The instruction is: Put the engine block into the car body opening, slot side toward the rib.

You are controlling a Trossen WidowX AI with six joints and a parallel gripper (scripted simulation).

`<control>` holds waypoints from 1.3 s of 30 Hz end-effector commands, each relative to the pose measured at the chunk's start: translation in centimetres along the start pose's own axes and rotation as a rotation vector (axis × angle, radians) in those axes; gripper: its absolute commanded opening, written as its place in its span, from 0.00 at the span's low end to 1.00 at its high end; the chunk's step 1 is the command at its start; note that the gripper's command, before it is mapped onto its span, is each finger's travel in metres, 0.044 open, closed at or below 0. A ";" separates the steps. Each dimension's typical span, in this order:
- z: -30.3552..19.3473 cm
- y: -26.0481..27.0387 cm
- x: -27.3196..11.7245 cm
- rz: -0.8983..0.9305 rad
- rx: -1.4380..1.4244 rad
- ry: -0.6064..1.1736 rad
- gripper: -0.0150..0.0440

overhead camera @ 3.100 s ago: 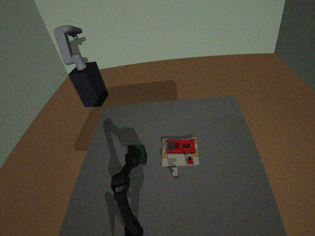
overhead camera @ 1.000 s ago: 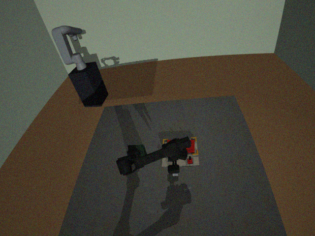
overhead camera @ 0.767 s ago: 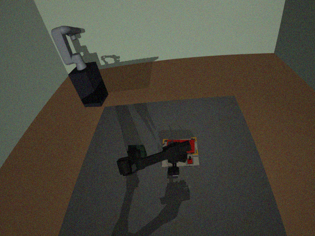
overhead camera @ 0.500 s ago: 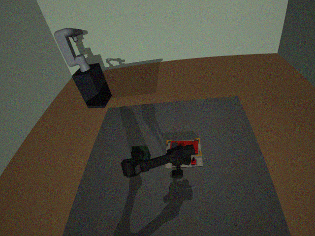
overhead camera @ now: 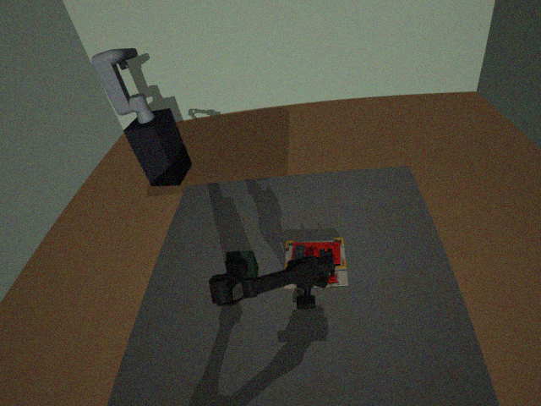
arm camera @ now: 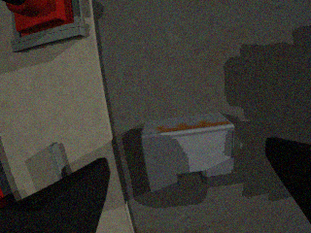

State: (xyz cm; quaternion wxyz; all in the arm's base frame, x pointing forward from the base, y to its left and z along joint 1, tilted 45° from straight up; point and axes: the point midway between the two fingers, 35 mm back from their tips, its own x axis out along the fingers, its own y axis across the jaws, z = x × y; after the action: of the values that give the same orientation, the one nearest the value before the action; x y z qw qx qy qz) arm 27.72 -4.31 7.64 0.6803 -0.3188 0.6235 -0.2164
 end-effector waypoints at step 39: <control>0.8 0.7 -1.7 0.016 0.024 -0.042 0.25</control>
State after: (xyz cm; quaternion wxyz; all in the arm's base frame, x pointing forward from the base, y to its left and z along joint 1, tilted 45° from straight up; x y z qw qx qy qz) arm 27.89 -3.44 7.64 0.6940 -0.3145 0.6114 -0.2138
